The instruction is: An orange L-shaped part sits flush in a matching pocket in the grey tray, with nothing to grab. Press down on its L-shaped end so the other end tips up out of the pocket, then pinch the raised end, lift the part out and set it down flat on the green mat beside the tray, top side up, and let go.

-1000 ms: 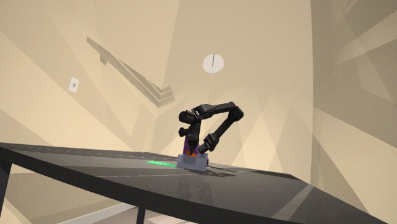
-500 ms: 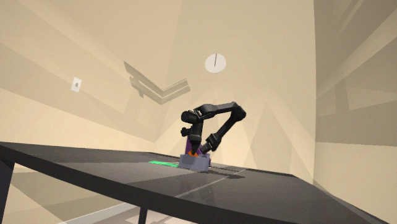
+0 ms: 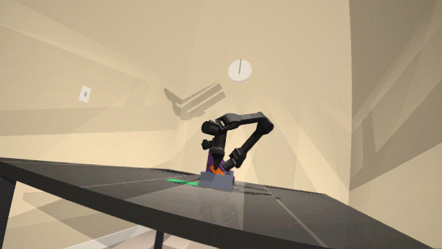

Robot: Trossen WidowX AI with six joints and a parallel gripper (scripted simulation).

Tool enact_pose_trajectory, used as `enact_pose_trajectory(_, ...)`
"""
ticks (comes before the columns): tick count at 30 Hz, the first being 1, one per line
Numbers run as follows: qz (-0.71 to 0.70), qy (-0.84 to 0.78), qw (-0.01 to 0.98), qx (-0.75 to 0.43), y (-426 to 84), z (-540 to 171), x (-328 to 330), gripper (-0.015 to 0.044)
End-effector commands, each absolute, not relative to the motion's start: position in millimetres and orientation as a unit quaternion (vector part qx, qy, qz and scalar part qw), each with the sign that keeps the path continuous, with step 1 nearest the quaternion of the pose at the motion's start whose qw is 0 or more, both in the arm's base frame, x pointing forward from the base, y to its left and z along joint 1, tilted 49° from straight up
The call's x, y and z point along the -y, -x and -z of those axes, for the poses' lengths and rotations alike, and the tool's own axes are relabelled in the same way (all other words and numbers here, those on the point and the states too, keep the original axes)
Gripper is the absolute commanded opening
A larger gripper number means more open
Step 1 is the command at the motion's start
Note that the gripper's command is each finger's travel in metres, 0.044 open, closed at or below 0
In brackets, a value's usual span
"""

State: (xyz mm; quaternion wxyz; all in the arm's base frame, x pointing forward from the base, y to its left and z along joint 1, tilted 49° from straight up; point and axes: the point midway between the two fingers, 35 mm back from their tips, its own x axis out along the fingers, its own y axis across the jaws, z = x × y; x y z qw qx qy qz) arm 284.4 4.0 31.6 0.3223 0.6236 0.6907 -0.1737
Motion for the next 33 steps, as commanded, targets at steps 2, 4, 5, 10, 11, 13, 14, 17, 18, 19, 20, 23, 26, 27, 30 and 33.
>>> enact_pose_trajectory(2,0.172,-0.623,0.325,-0.691,-285.4,-37.5,2.0,0.0000)
enact_pose_trajectory(4,0.172,-0.623,0.325,-0.691,-285.4,-39.6,4.3,0.0000)
enact_pose_trajectory(5,0.172,-0.623,0.325,-0.691,-285.4,-40.6,5.5,0.0000)
enact_pose_trajectory(10,0.172,-0.623,0.324,-0.691,-285.3,-45.6,11.2,0.0000)
enact_pose_trajectory(11,0.172,-0.623,0.324,-0.691,-285.3,-46.6,12.4,0.0000)
enact_pose_trajectory(13,0.172,-0.623,0.324,-0.691,-285.4,-48.7,14.7,0.0000)
enact_pose_trajectory(14,0.172,-0.623,0.324,-0.691,-285.4,-49.8,16.0,0.0000)
enact_pose_trajectory(17,0.173,-0.623,0.324,-0.691,-285.4,-52.9,19.5,0.0000)
enact_pose_trajectory(18,0.173,-0.623,0.324,-0.691,-285.4,-53.9,20.7,0.0000)
enact_pose_trajectory(19,0.173,-0.623,0.324,-0.691,-285.4,-54.9,21.8,0.0000)
enact_pose_trajectory(20,0.173,-0.623,0.324,-0.691,-285.5,-56.0,23.0,0.0000)
enact_pose_trajectory(23,0.173,-0.623,0.324,-0.691,-285.5,-59.1,26.6,0.0000)
enact_pose_trajectory(26,0.173,-0.623,0.324,-0.691,-285.6,-62.2,30.1,0.0000)
enact_pose_trajectory(27,0.173,-0.623,0.324,-0.691,-285.6,-63.2,31.3,0.0000)
enact_pose_trajectory(30,0.173,-0.623,0.324,-0.691,-285.6,-66.3,34.8,0.0000)
enact_pose_trajectory(33,0.173,-0.623,0.324,-0.691,-285.7,-69.4,38.3,0.0000)
